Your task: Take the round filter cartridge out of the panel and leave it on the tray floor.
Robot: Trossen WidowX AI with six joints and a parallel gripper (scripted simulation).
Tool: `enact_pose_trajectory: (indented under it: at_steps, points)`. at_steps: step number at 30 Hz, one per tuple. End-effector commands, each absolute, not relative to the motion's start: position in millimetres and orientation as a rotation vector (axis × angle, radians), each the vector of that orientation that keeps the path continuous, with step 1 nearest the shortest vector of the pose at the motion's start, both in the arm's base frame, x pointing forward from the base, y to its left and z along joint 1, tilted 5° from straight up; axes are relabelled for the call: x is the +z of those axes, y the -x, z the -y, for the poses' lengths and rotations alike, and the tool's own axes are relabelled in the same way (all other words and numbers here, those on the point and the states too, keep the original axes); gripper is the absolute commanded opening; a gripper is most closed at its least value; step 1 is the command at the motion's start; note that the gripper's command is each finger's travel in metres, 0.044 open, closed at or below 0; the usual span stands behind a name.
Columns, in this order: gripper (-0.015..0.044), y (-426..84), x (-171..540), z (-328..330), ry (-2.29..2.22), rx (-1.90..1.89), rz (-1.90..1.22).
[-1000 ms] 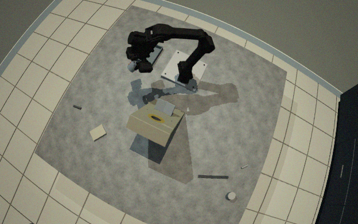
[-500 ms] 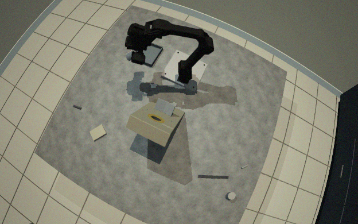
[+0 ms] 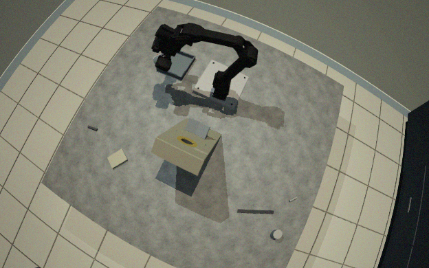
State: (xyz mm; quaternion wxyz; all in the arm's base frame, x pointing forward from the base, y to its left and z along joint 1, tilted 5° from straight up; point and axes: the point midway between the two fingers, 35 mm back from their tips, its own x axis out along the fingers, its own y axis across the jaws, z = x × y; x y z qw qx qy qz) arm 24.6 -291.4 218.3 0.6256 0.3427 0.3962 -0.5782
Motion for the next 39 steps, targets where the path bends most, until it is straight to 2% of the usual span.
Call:
enact_pose_trajectory:
  at_steps: [1,21,28,39]
  points:
    - [0.0,-1.9,202.5,291.8,-0.823,-1.407,-0.883]
    - [0.0,90.6,127.5,264.6,-1.0,-1.728,-0.768]
    - [0.0,93.5,122.0,263.2,-1.006,-1.738,-0.764]
    - [0.0,96.0,73.7,262.6,-1.006,-1.738,-0.764]
